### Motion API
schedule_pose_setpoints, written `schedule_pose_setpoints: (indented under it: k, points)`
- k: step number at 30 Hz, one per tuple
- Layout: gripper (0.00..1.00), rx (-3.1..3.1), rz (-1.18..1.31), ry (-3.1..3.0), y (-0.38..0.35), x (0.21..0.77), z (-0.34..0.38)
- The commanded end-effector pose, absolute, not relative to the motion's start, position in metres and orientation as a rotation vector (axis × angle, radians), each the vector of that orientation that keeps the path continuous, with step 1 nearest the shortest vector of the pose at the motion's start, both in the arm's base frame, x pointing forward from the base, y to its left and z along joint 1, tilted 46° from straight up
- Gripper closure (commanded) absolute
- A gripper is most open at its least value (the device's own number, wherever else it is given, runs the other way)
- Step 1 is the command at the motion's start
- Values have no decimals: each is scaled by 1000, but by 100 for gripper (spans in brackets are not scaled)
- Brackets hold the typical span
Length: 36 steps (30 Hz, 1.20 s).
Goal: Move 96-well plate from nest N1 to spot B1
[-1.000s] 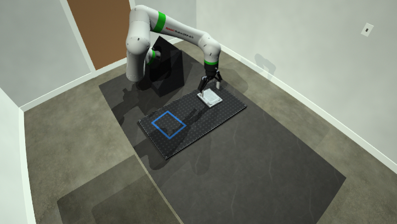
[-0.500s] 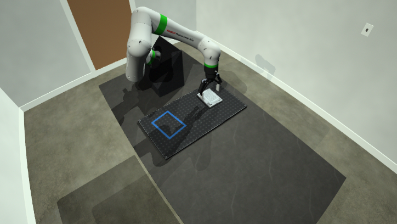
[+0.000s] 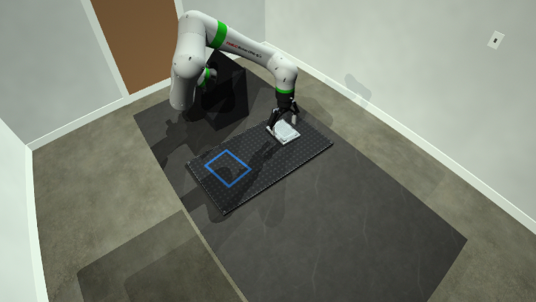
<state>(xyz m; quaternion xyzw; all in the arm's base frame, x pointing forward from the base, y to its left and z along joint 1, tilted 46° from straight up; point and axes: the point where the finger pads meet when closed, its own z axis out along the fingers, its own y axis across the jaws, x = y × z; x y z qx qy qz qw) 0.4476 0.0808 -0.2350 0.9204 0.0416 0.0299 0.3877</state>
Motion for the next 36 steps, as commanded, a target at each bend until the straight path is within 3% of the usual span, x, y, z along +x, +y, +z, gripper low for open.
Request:
schedule_pose_setpoints:
  k: [1,4,5,36]
  points:
    - [0,2342,76,106,81,448,-235]
    - [0,2342,76,106,81,448,-235]
    - [100,2342,76,106,81,448,-235]
    - [100,2342,76,106,81,448,-235]
